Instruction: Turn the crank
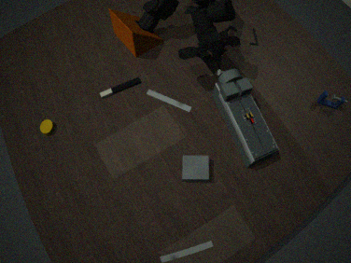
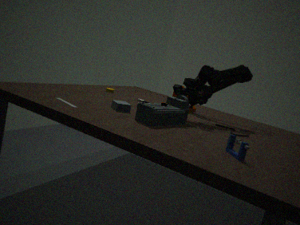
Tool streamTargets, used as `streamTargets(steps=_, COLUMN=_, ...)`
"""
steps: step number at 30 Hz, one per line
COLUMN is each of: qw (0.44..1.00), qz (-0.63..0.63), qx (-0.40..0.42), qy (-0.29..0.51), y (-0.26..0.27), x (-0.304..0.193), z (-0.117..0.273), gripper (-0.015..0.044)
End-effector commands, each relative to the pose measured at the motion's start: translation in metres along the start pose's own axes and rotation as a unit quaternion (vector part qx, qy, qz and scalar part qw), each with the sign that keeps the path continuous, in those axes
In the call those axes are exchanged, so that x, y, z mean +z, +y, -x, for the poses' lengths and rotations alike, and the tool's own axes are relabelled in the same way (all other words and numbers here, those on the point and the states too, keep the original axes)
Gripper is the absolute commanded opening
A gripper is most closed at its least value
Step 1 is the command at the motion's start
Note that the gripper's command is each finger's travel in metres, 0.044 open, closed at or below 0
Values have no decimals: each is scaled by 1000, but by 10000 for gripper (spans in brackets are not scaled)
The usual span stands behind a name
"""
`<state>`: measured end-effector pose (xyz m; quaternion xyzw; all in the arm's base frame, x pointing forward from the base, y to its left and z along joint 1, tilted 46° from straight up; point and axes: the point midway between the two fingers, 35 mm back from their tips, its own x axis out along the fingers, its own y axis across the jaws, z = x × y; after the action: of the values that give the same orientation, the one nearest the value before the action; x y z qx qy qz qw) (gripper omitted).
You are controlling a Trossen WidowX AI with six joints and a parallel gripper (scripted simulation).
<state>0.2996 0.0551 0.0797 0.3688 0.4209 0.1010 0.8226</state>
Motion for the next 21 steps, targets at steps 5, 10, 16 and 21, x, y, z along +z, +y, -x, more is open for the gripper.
streamTargets(steps=5, qw=1000, qz=-3, qx=-6, qy=5, y=-5, x=-9, z=-9, gripper=0)
streamTargets(steps=10, qw=1000, qz=-3, qx=-6, qy=5, y=-4, x=-15, z=-14, gripper=0)
streamTargets(steps=16, qw=1000, qz=-3, qx=-6, qy=5, y=-1, x=-20, z=-20, gripper=0)
streamTargets(steps=21, qw=1000, qz=-4, qx=-6, qy=5, y=4, x=-25, z=-25, gripper=0)
